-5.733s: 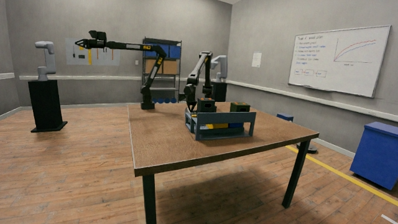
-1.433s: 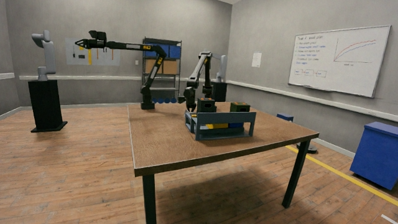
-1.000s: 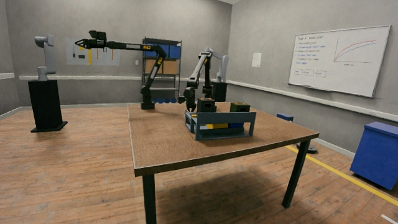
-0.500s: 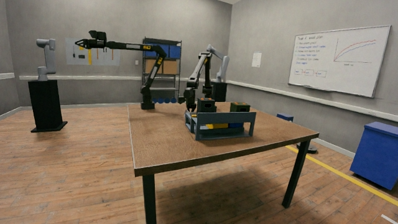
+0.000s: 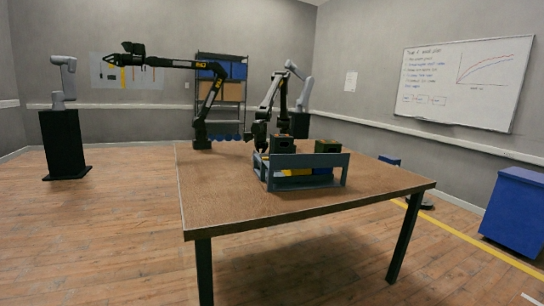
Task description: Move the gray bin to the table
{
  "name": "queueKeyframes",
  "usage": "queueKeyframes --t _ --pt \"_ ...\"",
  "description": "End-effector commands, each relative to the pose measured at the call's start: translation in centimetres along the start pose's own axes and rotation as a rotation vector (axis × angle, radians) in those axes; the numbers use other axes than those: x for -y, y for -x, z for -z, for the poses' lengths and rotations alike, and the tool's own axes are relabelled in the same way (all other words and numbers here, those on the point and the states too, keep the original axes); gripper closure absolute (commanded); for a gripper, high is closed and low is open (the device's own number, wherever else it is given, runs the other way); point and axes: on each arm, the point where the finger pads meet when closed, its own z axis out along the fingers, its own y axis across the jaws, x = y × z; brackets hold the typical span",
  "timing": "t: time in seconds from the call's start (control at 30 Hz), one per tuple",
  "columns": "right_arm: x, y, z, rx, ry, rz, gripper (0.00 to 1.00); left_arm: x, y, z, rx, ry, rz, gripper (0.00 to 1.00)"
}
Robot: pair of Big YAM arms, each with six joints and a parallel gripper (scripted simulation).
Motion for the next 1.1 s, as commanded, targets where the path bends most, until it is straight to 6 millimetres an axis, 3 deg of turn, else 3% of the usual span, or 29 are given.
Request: queueKeyframes --t 0.0,0.8,0.83,1.07 --pt "0.44 0.28 0.4 0.02 -0.006 0.017 0.0 0.7 -1.05 -1.83 -0.027 -0.05 0.006 1.0" --pt "0.44 0.28 0.4 0.02 -0.006 0.017 0.0 0.76 -1.25 -1.95 -0.03 -0.056 0.01 1.0" --pt "0.44 0.28 0.4 0.02 -0.006 0.017 0.0 0.6 -0.75 -2.15 -0.029 -0.039 0.007 0.1" --pt "0.44 0.28 0.4 0.02 -0.006 0.017 0.0 0.07 -0.4 -1.79 -0.022 -0.029 0.007 0.1"
